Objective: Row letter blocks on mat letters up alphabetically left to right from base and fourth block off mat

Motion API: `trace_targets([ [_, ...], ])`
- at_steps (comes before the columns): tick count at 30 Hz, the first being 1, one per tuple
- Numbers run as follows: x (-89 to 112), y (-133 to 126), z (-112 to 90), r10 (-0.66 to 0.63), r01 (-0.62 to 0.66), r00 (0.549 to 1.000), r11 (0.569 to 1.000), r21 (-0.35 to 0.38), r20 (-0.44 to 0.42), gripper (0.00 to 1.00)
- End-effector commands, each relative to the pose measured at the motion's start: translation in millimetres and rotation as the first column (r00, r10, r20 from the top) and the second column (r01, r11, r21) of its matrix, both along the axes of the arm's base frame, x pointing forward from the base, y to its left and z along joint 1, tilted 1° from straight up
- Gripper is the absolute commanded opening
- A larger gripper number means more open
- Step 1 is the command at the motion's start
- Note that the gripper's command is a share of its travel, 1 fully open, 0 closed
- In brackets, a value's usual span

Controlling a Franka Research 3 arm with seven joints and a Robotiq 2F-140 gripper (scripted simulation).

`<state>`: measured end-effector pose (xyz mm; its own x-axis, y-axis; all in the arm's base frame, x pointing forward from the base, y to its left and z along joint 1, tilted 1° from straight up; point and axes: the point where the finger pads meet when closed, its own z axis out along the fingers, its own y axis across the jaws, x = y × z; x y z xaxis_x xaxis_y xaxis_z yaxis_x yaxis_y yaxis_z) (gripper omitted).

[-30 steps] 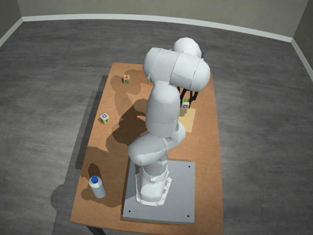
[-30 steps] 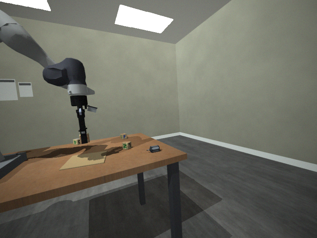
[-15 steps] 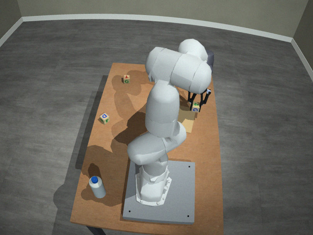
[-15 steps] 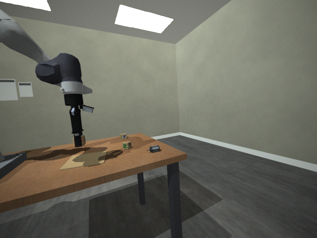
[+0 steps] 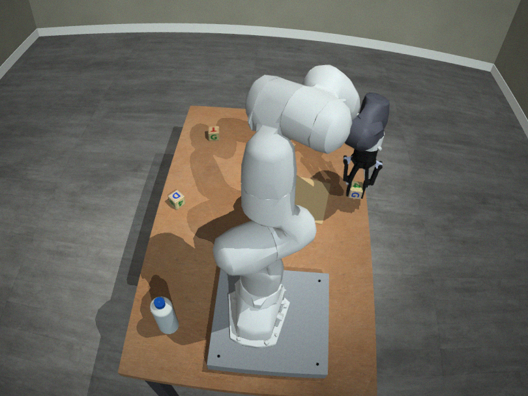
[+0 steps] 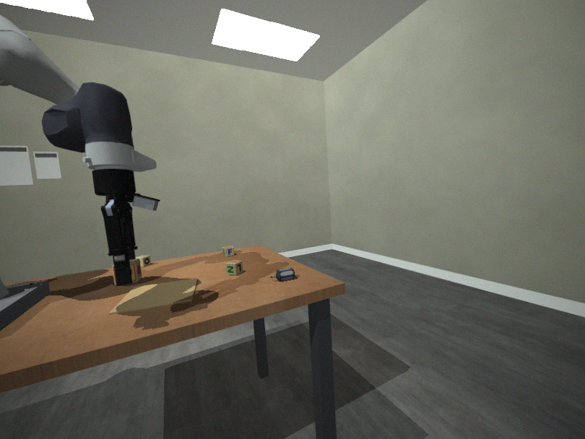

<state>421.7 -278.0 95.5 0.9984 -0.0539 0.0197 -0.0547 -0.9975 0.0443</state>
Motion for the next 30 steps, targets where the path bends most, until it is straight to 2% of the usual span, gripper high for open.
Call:
trace_targets([
  [1, 2.5, 0.9, -1.5, 0.103, -0.103, 0.995, 0.994, 0.036, -0.009, 0.33],
  [15, 2.6, 0.8, -8.1, 0.103, -0.103, 0.995, 0.994, 0.036, -0.009, 0.33],
  [20, 2.8, 0.6, -23.4, 0.103, -0.103, 0.995, 0.994, 0.036, -0.009, 0.33],
  [27, 3.3, 0.2, -55.9, 0.103, -0.103, 0.995, 0.994, 0.036, -0.009, 0.33],
  [30, 3.4, 0.2, -60.9, 0.103, -0.103, 0.995, 0.994, 0.036, -0.009, 0.33],
])
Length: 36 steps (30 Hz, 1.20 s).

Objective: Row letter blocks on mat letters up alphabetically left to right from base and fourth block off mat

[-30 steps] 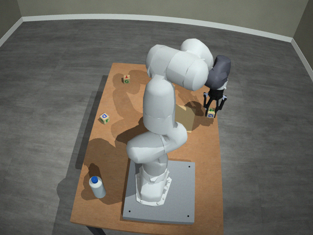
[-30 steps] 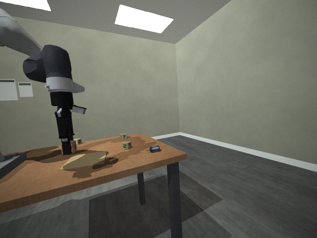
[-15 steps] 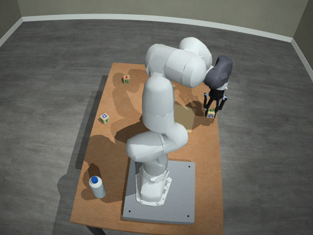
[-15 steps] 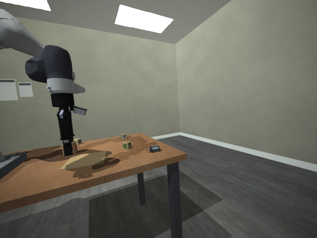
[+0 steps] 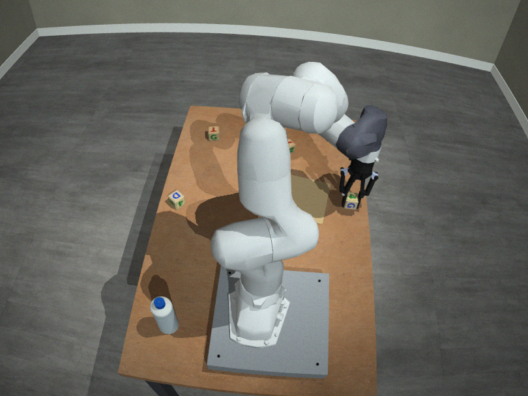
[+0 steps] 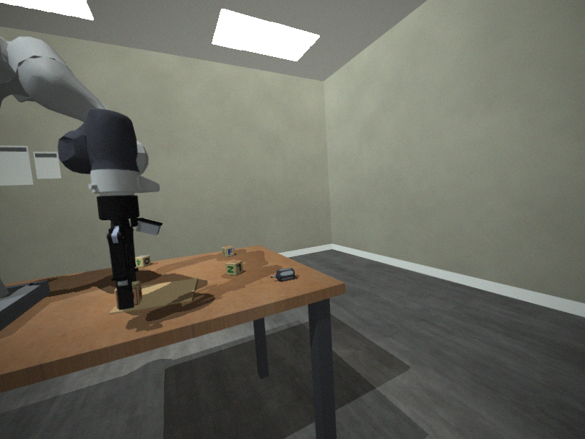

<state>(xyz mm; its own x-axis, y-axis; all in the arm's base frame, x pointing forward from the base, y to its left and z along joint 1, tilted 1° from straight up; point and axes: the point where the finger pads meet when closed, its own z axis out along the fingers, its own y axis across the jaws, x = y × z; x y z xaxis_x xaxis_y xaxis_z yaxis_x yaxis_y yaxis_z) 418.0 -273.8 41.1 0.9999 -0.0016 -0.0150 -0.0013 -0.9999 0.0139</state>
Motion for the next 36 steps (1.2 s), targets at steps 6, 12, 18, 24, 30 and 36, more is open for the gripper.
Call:
trace_targets([
  [6, 7.5, -4.3, -31.9, 0.050, -0.050, 0.998, 0.999, 0.005, 0.023, 0.33],
  [12, 7.6, -4.4, -42.9, 0.050, -0.050, 0.998, 0.999, 0.005, 0.023, 0.33],
  [18, 7.6, -4.4, -43.5, 0.050, -0.050, 0.998, 0.999, 0.005, 0.023, 0.33],
  [24, 7.6, -4.4, -43.5, 0.050, -0.050, 0.998, 0.999, 0.005, 0.023, 0.33],
  [30, 7.6, -4.4, -43.5, 0.050, -0.050, 0.998, 0.999, 0.005, 0.023, 0.33],
  [36, 7.6, -4.4, -43.5, 0.050, -0.050, 0.998, 0.999, 0.005, 0.023, 0.33],
])
